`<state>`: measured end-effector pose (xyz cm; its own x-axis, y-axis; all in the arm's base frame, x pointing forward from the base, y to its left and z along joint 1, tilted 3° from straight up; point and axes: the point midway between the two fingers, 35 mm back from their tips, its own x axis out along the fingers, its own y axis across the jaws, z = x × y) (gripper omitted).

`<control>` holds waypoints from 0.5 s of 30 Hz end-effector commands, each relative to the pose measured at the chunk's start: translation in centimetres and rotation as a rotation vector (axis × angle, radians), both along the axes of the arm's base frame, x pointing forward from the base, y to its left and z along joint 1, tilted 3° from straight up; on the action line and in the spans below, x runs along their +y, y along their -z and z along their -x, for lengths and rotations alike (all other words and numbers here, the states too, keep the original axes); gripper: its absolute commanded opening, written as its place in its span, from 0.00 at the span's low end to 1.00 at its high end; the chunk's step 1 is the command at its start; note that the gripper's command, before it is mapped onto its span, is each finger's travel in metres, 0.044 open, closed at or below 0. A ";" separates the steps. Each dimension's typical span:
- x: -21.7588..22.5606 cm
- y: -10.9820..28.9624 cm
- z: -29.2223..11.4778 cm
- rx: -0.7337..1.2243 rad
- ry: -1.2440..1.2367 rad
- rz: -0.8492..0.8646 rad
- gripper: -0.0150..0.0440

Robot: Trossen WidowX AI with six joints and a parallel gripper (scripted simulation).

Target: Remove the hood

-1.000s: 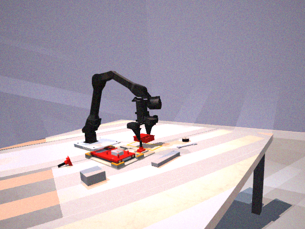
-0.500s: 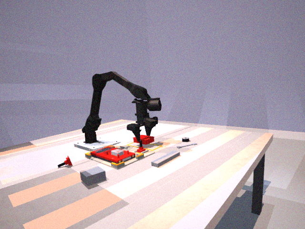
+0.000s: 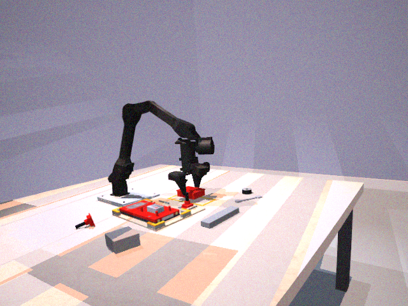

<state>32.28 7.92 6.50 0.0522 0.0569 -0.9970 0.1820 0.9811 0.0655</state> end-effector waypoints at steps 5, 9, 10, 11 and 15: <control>0.0 0.5 0.0 0.002 0.005 0.004 0.25; 0.0 0.7 0.0 0.002 0.005 0.004 0.25; 0.0 0.8 0.0 0.002 0.005 0.004 0.25; 0.0 0.8 0.0 0.002 0.005 0.004 0.25; 0.0 1.0 0.0 0.002 0.005 0.004 0.25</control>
